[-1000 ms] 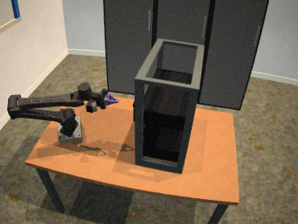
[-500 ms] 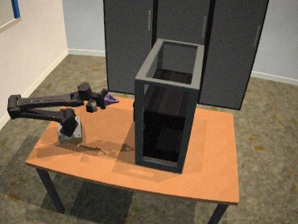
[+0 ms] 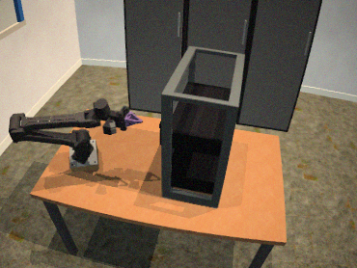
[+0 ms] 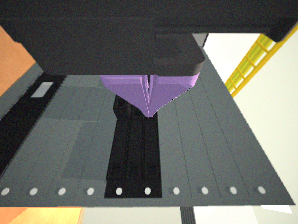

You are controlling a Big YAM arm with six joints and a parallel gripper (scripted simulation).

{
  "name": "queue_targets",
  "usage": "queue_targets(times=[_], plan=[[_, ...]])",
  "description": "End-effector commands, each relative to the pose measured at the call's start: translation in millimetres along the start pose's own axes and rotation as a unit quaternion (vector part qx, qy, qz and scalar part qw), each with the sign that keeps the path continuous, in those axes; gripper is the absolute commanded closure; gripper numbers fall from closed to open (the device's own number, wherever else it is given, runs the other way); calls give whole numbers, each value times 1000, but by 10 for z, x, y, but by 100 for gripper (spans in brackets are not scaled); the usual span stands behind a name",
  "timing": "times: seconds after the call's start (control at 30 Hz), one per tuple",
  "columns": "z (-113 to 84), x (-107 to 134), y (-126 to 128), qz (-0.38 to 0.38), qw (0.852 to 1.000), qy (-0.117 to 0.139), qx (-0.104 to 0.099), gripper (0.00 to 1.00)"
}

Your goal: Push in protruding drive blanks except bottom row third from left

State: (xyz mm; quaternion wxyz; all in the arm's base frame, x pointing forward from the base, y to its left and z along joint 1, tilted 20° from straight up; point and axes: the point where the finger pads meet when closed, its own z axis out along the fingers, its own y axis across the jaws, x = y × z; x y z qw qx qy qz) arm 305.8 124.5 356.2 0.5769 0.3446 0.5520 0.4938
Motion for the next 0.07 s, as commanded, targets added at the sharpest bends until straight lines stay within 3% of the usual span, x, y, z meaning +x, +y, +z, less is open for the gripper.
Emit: queue_targets(times=[0.0, 0.03], plan=[[33, -64, 125, -1, 1000, -7, -5, 100], [33, -64, 125, -1, 1000, -7, -5, 100]])
